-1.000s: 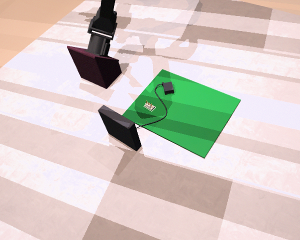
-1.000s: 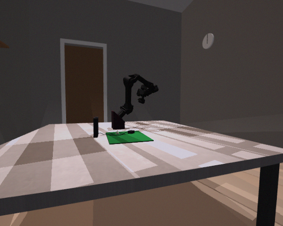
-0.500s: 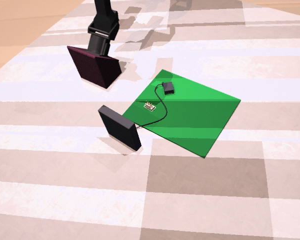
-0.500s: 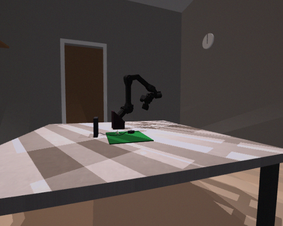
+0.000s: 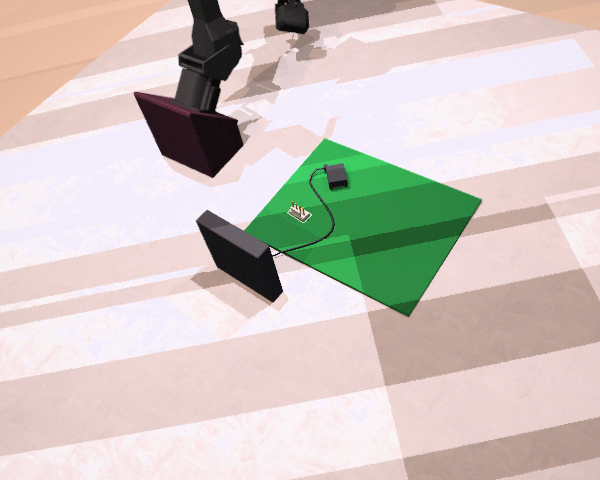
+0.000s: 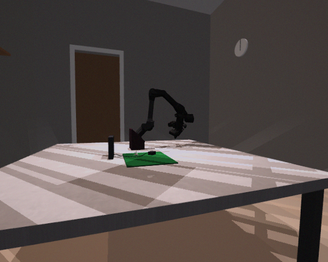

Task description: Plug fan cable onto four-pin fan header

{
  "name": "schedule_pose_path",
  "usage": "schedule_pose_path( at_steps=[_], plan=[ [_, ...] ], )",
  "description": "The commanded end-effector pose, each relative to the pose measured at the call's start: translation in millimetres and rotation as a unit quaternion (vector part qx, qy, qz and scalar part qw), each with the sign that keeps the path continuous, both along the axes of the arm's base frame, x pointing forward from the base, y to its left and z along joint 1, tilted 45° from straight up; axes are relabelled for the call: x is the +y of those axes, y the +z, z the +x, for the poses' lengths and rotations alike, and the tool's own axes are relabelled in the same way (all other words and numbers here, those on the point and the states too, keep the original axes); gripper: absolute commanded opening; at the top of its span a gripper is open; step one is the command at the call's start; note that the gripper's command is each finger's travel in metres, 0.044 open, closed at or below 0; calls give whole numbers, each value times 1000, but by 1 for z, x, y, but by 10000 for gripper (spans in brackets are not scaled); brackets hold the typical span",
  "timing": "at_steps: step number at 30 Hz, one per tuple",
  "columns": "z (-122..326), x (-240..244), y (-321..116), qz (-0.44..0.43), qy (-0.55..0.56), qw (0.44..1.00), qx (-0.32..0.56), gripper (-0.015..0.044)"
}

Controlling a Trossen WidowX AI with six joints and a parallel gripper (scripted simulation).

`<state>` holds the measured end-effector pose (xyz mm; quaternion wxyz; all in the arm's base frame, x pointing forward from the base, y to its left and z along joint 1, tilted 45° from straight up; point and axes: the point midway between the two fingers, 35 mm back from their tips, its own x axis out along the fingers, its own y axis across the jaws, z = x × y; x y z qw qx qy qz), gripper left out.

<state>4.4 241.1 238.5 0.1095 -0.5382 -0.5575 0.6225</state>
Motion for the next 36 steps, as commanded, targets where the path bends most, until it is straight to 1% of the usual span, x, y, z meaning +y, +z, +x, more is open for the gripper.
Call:
schedule_pose_path(
  at_steps=[1,5,9,14,18,23,29,31,33,36],
  plan=[
    [44,3,-21,-37,-84,996,16,210],
    [99,-6,-45,-75,-188,978,41,210],
    [150,-29,-70,-108,-288,949,73,210],
    [202,-75,-101,-142,-406,895,121,210],
    [231,-118,-125,-160,-488,843,163,210],
    [250,-178,-154,-174,-579,766,220,210],
    [250,-249,-186,-173,-666,665,290,210],
    [249,-256,-189,-172,-675,653,297,210],
    [249,-256,-189,-172,-675,653,297,210],
    [251,-247,-199,-172,-675,653,297,210]
  ],
)
